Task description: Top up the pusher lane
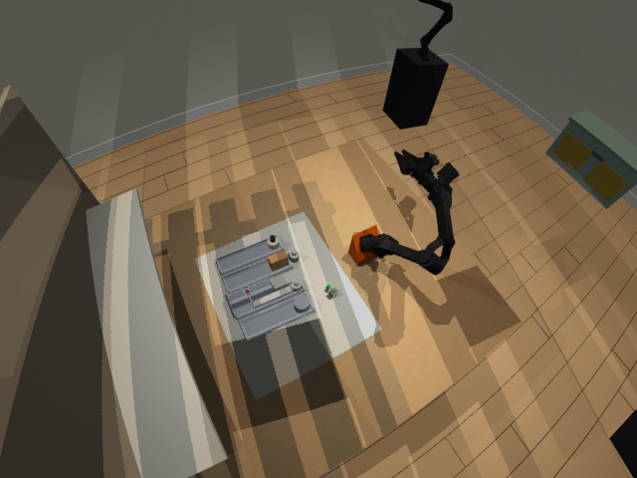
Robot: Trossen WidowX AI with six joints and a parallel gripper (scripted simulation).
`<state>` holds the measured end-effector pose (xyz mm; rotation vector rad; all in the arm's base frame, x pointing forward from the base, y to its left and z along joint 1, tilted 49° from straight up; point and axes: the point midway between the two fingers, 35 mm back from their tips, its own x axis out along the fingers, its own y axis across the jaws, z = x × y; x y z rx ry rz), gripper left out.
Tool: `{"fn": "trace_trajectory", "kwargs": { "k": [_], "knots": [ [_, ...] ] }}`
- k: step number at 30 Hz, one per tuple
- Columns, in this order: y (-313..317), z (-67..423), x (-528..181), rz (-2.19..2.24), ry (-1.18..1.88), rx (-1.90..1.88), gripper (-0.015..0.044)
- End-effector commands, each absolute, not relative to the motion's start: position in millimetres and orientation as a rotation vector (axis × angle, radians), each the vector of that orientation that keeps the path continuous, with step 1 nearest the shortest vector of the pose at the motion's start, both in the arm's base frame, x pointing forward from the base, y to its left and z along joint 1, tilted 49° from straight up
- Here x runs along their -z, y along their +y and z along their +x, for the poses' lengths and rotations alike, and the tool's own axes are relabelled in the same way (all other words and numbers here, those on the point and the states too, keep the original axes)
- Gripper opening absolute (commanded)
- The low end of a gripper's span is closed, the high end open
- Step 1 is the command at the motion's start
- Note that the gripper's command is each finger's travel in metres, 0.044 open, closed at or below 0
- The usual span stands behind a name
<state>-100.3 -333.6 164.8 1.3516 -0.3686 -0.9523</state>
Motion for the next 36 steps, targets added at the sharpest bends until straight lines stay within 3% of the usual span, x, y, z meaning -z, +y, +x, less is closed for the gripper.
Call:
{"fn": "trace_trajectory", "kwargs": {
  "k": [1, 10, 18, 27, 36],
  "knots": [
    [-346.2, -63.8, -148.6, 1.382, -0.231, 0.905, 0.0440],
    [-357.9, 36.6, -103.3, 1.427, 0.127, 0.720, 0.0440],
    [-326.6, 149.1, -57.8, 1.294, 0.564, 0.409, 0.0440],
    [-225.8, 258.8, -4.3, 0.995, 1.063, -0.092, 0.0440],
    [-89.5, 301.2, 39.5, 0.588, 1.453, -0.695, 0.0440]
  ]
}}
